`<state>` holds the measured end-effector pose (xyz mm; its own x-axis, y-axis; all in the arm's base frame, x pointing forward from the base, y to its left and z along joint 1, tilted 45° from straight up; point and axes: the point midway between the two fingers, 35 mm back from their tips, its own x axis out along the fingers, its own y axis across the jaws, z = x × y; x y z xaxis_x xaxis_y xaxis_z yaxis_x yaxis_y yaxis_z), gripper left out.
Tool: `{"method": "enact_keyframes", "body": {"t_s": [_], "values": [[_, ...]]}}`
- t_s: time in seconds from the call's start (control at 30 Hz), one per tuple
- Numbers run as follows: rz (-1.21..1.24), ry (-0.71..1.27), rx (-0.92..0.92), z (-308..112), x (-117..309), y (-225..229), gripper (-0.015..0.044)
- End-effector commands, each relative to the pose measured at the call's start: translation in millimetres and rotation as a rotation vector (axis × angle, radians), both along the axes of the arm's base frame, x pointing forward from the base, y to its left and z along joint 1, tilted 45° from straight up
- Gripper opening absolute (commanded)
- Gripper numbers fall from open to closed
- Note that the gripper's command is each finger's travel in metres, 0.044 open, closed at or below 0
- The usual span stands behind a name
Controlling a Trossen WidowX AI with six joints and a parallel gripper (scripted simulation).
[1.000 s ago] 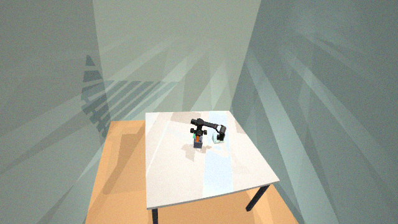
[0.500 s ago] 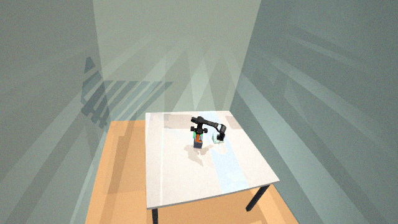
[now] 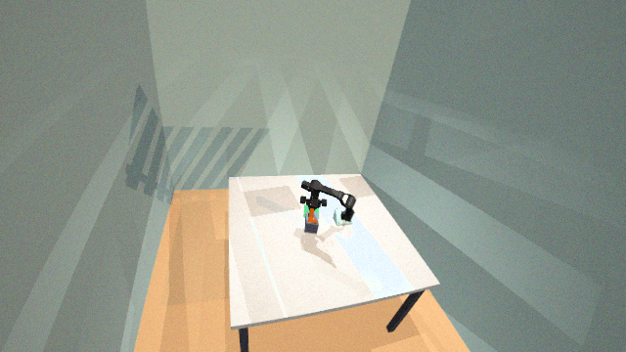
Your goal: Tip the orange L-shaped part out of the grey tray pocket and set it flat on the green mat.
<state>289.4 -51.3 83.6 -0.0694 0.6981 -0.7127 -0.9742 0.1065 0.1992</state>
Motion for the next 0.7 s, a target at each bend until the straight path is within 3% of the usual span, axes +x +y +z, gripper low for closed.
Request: {"method": "enact_keyframes", "body": {"t_s": [0.0, 0.43, 0.67], "values": [[0.003, -0.001, -0.004, 3.8, 0.2, -5.2, 0.0], [0.003, -0.001, -0.004, 11.9, 0.7, -13.0, 0.0], [0.003, -0.001, -0.006, -9.0, -7.5, -31.9, 0.0]]}}
